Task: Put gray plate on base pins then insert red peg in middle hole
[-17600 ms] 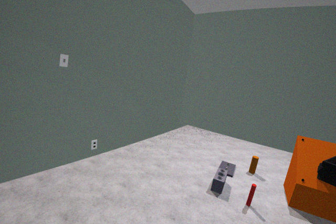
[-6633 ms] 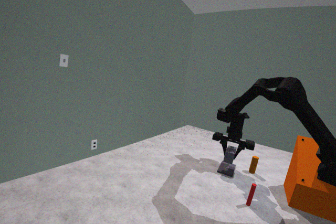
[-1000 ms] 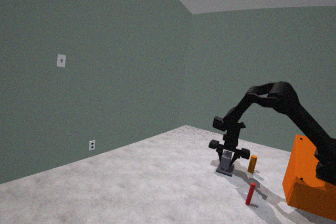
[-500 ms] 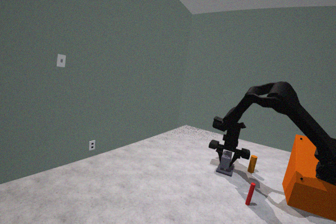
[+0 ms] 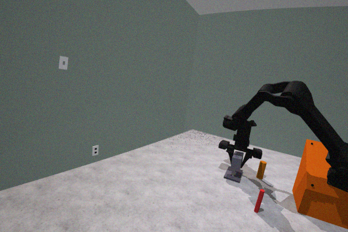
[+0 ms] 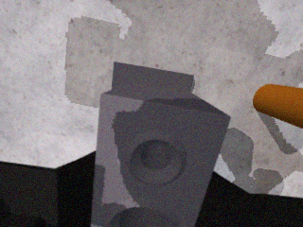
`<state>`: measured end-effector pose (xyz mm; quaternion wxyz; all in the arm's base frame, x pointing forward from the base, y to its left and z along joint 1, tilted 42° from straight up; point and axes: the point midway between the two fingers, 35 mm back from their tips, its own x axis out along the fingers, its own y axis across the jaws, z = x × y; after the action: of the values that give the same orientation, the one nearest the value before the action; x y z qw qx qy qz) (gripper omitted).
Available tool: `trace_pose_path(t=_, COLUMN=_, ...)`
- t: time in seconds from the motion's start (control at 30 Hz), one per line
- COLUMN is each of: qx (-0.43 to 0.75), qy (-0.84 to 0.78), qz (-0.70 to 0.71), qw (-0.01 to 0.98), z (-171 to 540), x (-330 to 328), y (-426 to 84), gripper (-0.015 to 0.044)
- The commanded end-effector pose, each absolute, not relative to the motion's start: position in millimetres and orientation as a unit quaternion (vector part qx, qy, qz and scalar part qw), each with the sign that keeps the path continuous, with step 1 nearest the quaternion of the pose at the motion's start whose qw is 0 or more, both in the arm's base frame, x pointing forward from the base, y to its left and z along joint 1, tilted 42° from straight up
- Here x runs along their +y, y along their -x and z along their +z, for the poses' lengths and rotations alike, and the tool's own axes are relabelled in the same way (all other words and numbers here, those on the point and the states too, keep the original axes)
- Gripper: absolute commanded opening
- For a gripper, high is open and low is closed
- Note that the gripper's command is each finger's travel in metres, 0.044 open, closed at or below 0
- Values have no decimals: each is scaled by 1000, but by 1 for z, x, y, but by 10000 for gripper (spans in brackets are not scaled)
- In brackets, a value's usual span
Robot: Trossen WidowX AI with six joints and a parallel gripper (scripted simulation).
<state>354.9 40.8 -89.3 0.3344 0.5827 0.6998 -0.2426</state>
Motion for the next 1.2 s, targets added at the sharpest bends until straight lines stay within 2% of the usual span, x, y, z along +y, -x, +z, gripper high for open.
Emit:
trace_pose_path(t=0.0, qx=699, qy=-582, qz=-241, qw=338, z=-87, x=39, y=-357, gripper=0)
trace_pose_path(t=1.17, qx=699, qy=-582, qz=-241, qw=338, z=-97, x=50, y=-357, gripper=0)
